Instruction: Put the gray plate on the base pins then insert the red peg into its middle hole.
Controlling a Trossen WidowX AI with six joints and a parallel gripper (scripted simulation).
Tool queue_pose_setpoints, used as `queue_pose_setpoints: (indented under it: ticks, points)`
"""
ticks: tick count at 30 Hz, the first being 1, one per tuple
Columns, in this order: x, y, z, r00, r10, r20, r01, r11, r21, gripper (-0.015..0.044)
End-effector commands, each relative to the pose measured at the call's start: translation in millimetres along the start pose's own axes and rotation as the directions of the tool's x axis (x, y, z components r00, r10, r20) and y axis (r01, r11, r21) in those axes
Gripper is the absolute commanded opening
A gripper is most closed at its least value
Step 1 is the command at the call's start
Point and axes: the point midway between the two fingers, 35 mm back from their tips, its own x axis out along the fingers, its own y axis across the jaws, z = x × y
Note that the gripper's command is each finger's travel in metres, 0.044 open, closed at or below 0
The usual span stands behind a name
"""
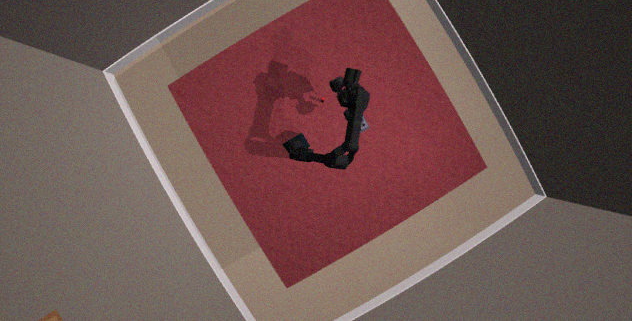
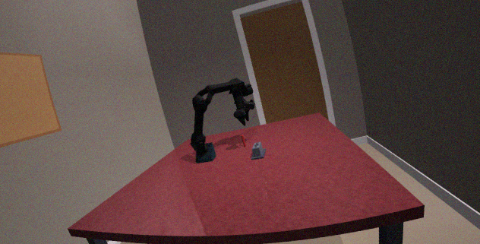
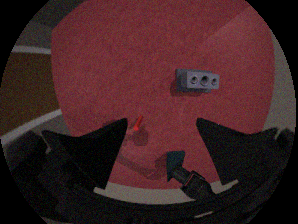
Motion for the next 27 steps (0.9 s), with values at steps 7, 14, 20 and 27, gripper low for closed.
queue_pose_setpoints:
  ticks: [7, 14, 20, 27]
  points:
    - [21.6, 61.0, -64.7, 0.998, -0.049, -0.048, 0.067, 0.559, 0.826, 0.044]
    - [21.8, 61.6, -65.7, 0.998, -0.049, -0.048, 0.067, 0.546, 0.835, 0.044]
    - [21.8, 61.6, -65.7, 0.998, -0.049, -0.048, 0.067, 0.546, 0.835, 0.044]
    - [39.1, 61.1, -66.0, 0.998, -0.049, -0.048, 0.067, 0.545, 0.836, 0.044]
